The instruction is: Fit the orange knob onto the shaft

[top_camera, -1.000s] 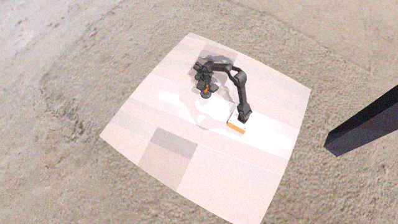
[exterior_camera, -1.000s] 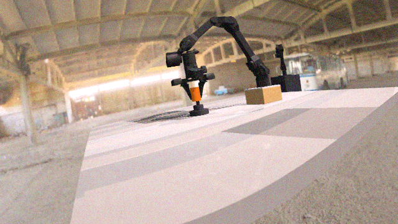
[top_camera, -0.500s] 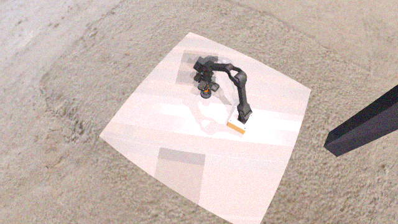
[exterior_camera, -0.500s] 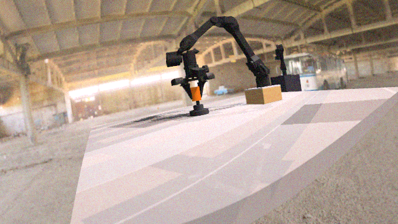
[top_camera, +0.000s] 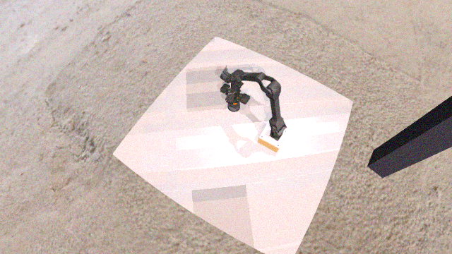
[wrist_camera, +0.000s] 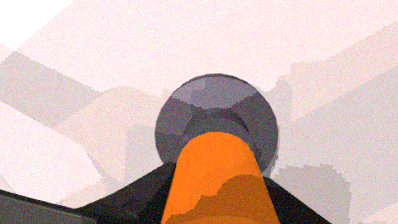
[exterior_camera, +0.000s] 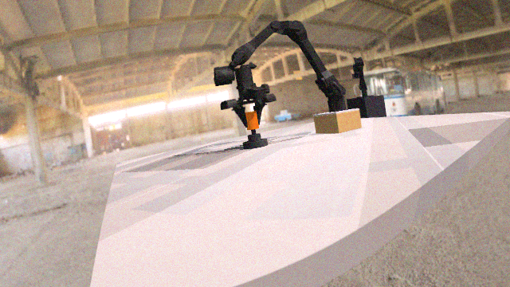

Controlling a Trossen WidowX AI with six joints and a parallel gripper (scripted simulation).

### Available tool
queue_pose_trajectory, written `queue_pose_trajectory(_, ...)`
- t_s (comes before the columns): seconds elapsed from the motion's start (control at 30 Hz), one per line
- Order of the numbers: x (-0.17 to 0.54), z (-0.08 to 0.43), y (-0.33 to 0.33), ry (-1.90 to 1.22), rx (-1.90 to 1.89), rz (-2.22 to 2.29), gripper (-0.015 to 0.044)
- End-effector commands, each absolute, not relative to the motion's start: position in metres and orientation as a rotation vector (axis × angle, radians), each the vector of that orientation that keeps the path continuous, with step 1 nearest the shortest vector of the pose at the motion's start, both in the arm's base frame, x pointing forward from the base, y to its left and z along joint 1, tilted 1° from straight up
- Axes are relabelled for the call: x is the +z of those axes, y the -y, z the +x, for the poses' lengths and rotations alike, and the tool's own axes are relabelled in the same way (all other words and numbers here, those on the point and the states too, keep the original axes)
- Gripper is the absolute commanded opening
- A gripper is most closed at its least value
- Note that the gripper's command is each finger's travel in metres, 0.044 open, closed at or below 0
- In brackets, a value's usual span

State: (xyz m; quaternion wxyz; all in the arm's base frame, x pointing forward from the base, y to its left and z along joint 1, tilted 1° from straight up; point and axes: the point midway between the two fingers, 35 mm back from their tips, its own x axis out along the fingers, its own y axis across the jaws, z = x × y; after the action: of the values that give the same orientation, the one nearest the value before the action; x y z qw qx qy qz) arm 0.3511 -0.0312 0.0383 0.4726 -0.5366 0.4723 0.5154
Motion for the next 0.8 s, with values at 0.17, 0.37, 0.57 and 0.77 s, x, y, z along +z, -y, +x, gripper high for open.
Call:
queue_pose_trajectory(0.17,0.0391,0.3526,0.0318,-1.153,1.261,-1.323,0.0)
queue_pose_trajectory(0.37,0.0428,0.3542,0.032,-1.148,1.267,-1.329,0.0)
queue_pose_trajectory(0.57,0.0445,0.3554,0.0321,-1.048,1.404,-1.467,0.0)
queue_pose_trajectory(0.77,0.0447,0.3581,0.0323,-1.042,1.411,-1.475,0.0)
